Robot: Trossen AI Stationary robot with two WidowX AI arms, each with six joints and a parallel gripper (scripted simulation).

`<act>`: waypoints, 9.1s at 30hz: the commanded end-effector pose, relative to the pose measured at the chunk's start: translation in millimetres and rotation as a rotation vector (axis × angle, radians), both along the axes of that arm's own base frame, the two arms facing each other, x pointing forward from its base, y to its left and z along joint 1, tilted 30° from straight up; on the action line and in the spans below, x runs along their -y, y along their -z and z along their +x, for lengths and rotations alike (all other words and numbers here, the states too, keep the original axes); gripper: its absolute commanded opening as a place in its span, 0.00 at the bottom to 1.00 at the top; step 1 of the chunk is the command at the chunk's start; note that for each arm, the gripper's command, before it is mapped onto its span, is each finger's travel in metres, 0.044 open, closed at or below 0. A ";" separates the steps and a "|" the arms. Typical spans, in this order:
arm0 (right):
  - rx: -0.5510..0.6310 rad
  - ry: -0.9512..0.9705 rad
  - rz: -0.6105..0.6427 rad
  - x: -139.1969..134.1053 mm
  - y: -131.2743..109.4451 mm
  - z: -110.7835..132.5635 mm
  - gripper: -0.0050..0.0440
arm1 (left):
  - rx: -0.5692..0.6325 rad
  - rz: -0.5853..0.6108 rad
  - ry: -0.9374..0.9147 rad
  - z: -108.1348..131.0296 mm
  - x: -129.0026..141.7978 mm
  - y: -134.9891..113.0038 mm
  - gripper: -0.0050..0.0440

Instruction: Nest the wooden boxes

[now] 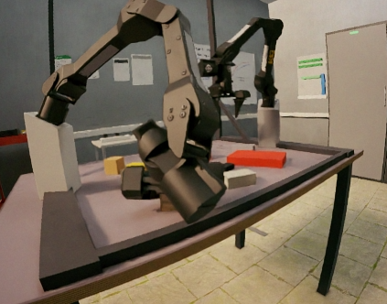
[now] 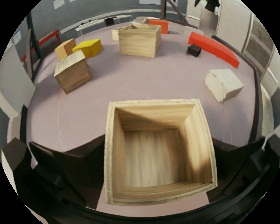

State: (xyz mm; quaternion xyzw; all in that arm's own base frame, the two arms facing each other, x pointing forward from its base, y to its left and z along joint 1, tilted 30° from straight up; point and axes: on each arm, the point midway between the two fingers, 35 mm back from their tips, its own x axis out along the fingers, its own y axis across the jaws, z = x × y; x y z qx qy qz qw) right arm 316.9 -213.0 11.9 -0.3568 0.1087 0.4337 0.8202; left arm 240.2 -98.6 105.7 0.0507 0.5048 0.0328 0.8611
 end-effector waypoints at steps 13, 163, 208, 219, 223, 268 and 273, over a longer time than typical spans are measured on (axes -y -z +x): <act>0.013 -0.005 -0.013 1.2 -4.2 2.2 0.92 | 0.011 -0.007 0.005 1.0 1.9 -4.1 0.92; -0.693 1.497 0.385 -7.9 -42.9 -16.5 0.00 | 0.011 -0.007 0.005 1.0 1.9 -4.1 0.92; -0.660 1.493 0.386 -7.3 -85.2 -32.3 0.68 | 0.011 -0.007 0.005 1.0 1.9 -4.1 0.92; -0.678 1.497 0.383 -16.1 -90.8 -35.7 0.68 | 0.011 -0.007 0.005 1.0 1.9 -4.1 0.92; -0.685 1.493 0.379 -24.1 -92.2 -31.6 0.68 | 0.011 -0.007 0.005 1.0 1.9 -4.1 0.92; -0.698 1.473 0.373 -185.0 -134.1 14.2 0.68 | 0.011 -0.007 0.005 1.0 1.9 -4.1 0.92; -0.689 1.478 0.391 -204.1 -140.5 14.3 0.68 | 0.011 -0.007 0.005 1.0 1.9 -4.1 0.92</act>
